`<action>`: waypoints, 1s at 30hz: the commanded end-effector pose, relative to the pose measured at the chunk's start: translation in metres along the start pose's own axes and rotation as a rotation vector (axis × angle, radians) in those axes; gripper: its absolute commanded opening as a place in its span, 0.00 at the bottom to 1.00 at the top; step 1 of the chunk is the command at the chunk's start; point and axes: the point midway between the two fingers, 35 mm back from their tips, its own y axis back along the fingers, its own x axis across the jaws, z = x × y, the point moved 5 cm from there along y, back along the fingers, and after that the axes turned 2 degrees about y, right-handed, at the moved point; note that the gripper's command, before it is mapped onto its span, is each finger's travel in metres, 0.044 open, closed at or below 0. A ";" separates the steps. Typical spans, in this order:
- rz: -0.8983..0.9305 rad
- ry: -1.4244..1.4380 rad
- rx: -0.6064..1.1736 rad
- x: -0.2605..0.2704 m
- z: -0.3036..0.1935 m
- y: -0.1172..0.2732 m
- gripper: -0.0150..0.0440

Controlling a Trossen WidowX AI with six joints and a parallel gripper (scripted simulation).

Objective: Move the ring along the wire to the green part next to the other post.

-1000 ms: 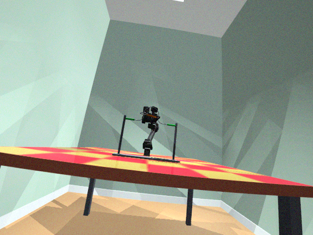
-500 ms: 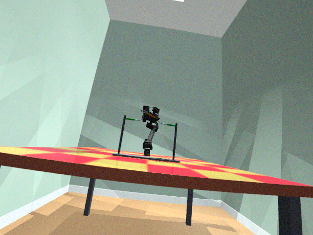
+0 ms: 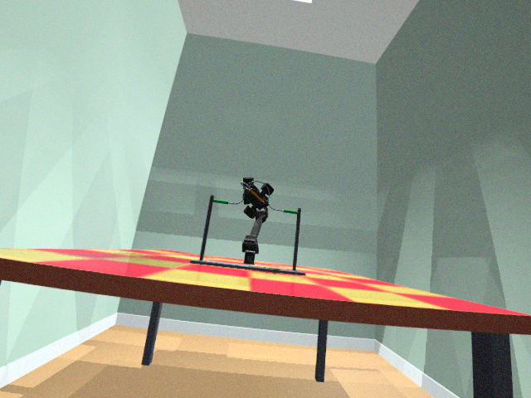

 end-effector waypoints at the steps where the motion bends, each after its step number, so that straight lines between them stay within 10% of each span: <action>1: -0.048 0.063 0.001 -0.002 0.000 0.000 0.00; 30: -0.367 0.471 -0.024 -0.012 0.000 0.000 0.00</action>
